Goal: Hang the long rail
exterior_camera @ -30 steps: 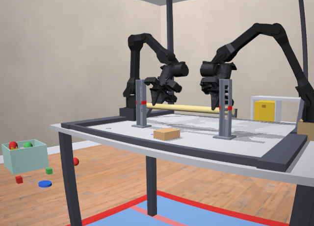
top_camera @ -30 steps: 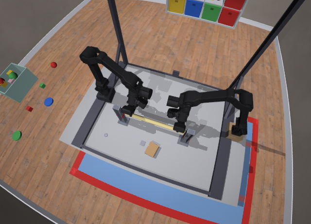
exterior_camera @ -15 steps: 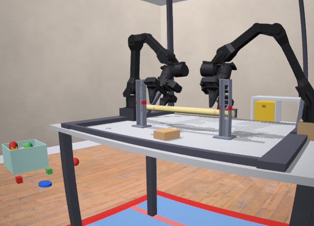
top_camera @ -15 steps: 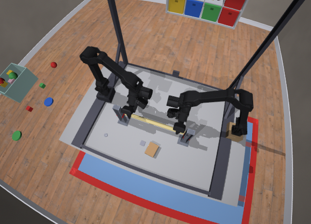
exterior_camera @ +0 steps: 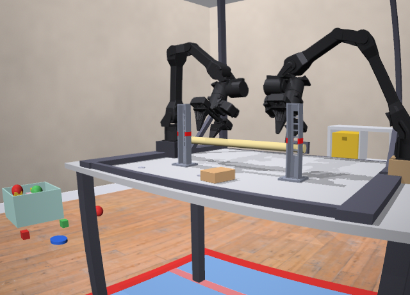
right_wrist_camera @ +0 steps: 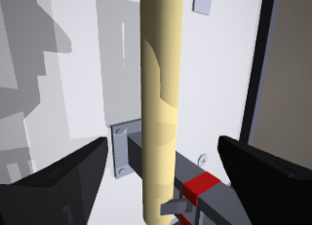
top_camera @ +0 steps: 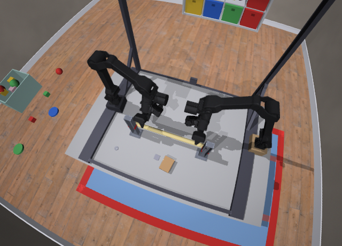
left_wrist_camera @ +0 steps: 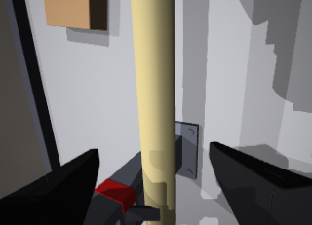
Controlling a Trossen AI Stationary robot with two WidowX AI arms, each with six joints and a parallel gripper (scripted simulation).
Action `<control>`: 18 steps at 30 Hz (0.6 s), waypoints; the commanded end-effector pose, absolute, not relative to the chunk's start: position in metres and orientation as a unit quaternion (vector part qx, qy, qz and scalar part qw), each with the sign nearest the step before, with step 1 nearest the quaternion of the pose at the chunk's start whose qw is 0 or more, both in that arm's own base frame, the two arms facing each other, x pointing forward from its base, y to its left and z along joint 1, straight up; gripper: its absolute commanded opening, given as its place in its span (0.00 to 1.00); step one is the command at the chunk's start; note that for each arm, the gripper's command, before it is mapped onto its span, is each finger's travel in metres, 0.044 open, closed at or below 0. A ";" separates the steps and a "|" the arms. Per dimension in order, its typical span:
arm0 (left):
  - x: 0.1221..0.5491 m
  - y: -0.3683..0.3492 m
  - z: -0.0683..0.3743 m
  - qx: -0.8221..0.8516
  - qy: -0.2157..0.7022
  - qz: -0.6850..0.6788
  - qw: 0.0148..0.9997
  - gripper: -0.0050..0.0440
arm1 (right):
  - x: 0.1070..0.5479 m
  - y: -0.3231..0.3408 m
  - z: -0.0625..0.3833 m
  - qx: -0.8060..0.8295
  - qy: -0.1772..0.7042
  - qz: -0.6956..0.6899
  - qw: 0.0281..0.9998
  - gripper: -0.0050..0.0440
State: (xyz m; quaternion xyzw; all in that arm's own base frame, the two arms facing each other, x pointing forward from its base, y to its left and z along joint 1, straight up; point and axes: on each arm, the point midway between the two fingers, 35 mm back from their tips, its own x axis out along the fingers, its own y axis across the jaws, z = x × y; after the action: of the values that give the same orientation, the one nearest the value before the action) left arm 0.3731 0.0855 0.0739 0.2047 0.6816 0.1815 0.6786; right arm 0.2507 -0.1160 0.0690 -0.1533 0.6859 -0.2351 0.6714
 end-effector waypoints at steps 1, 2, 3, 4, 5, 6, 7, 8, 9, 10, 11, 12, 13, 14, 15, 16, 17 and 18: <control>0.379 0.076 0.106 0.201 0.661 0.188 0.698 0.75 | 0.257 -0.110 0.087 -0.150 0.673 -0.241 0.683 0.79; 0.379 0.072 0.112 0.201 0.661 0.188 0.698 0.75 | 0.257 -0.107 0.093 -0.150 0.673 -0.241 0.684 0.79; 0.379 0.069 0.117 0.200 0.661 0.188 0.698 0.75 | 0.257 -0.103 0.099 -0.150 0.673 -0.240 0.684 0.79; 0.379 0.067 0.120 0.200 0.661 0.188 0.698 0.75 | 0.258 -0.099 0.105 -0.150 0.673 -0.240 0.684 0.79; 0.378 0.066 0.122 0.200 0.661 0.188 0.698 0.75 | 0.258 -0.096 0.110 -0.150 0.673 -0.240 0.684 0.79; 0.378 0.065 0.124 0.200 0.661 0.188 0.698 0.75 | 0.258 -0.096 0.110 -0.150 0.673 -0.240 0.684 0.79; 0.378 0.065 0.124 0.200 0.661 0.188 0.698 0.75 | 0.258 -0.096 0.110 -0.150 0.673 -0.240 0.684 0.79; 0.378 0.065 0.124 0.200 0.661 0.188 0.698 0.75 | 0.258 -0.096 0.110 -0.150 0.673 -0.240 0.684 0.79; 0.378 0.066 0.119 0.201 0.667 0.187 0.693 0.80 | 0.258 -0.096 0.108 -0.150 0.676 -0.238 0.681 0.79; 0.379 0.067 0.118 0.198 0.667 0.185 0.694 0.85 | 0.256 -0.094 0.108 -0.150 0.674 -0.234 0.684 0.79; 0.379 0.068 0.111 0.196 0.673 0.182 0.689 0.90 | 0.256 -0.094 0.111 -0.149 0.669 -0.233 0.689 0.79; 0.378 0.069 0.109 0.193 0.676 0.179 0.688 0.95 | 0.255 -0.093 0.111 -0.148 0.667 -0.231 0.692 0.79; 0.378 0.071 0.106 0.188 0.678 0.175 0.689 0.99 | 0.254 -0.091 0.113 -0.149 0.662 -0.227 0.698 0.79; 0.378 0.071 0.108 0.184 0.673 0.171 0.695 1.00 | 0.255 -0.090 0.116 -0.147 0.654 -0.225 0.707 0.79; 0.380 0.073 0.114 0.180 0.663 0.168 0.707 1.00 | 0.256 -0.088 0.121 -0.145 0.644 -0.222 0.718 0.79; 0.382 0.075 0.116 0.178 0.656 0.163 0.715 1.00 | 0.257 -0.086 0.125 -0.142 0.633 -0.218 0.729 0.79; 0.382 0.079 0.119 0.176 0.650 0.159 0.722 1.00 | 0.258 -0.084 0.131 -0.139 0.621 -0.214 0.741 0.79; 0.383 0.083 0.123 0.175 0.642 0.155 0.730 1.00 | 0.259 -0.082 0.136 -0.136 0.608 -0.210 0.754 0.79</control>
State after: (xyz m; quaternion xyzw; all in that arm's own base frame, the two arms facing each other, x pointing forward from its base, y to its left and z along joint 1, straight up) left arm 0.3809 0.0737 0.1016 0.1845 0.6712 0.1594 0.7000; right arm 0.2580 -0.0877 0.1208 -0.1414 0.6404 -0.2204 0.7220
